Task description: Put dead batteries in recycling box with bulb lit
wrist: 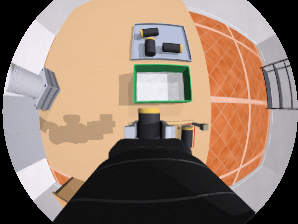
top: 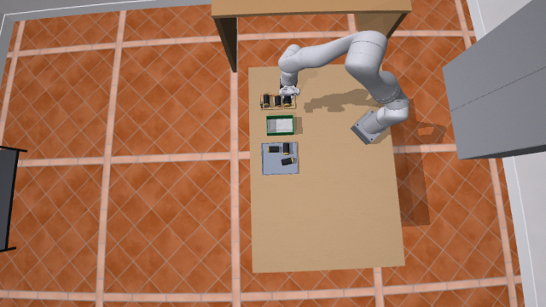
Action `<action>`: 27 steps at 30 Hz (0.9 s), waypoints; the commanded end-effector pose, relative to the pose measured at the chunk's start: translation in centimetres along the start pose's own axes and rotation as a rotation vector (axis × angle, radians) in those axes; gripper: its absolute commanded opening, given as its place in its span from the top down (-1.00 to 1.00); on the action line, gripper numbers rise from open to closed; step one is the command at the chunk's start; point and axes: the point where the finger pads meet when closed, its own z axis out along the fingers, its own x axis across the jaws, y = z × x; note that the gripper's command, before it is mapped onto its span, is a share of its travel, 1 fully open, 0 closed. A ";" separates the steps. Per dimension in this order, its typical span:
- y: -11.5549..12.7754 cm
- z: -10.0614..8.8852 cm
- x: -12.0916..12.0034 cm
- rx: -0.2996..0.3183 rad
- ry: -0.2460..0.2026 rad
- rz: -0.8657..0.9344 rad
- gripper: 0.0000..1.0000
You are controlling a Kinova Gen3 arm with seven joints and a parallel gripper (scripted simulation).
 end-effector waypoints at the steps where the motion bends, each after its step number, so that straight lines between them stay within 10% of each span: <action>1: -2.3 -0.2 0.8 0.001 0.004 -0.025 -0.15; 27: -18.6 -0.2 5.8 0.001 0.004 -0.025 -0.15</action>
